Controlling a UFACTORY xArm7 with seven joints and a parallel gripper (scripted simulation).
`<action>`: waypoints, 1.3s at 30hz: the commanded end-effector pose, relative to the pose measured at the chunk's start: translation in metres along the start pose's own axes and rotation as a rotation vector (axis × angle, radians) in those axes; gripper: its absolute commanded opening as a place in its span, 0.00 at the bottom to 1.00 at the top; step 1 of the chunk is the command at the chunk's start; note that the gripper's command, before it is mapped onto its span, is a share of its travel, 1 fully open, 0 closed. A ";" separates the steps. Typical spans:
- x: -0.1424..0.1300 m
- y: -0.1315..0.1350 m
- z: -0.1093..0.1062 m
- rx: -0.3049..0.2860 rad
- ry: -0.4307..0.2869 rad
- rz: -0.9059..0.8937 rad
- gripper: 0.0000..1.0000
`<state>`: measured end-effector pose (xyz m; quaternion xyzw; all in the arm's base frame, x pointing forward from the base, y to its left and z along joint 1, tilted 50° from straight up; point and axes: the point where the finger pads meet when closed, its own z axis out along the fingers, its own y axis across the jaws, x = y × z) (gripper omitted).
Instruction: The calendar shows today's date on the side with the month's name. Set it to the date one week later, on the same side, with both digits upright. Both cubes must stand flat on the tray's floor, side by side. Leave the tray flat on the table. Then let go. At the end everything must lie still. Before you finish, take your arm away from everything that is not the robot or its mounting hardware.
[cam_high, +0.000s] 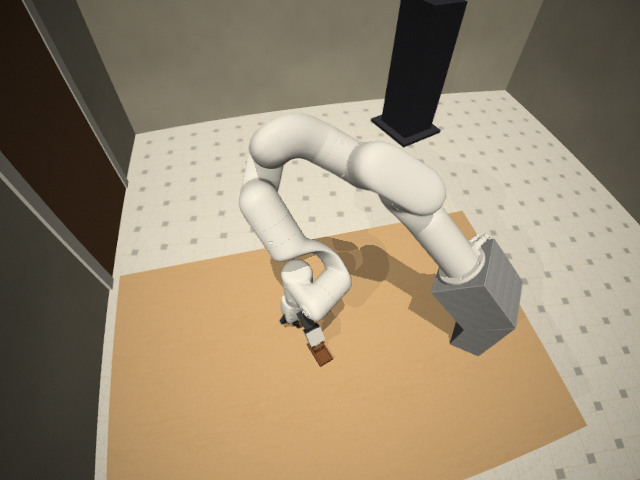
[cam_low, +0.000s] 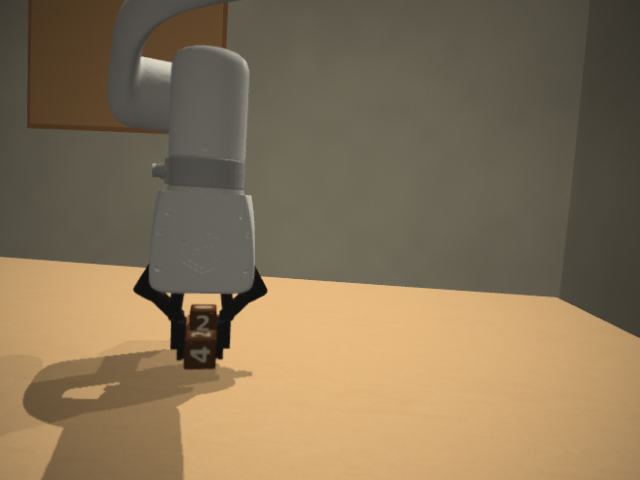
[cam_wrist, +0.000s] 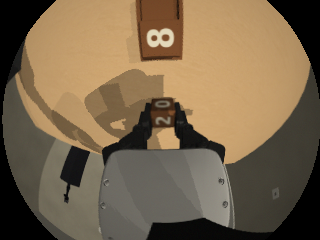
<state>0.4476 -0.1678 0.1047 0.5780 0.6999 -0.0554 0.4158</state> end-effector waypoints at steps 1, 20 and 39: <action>0.001 0.001 -0.001 -0.002 0.000 0.000 0.29; 0.001 0.001 -0.001 -0.002 0.000 0.000 0.29; 0.001 0.001 0.003 -0.002 0.000 0.000 0.29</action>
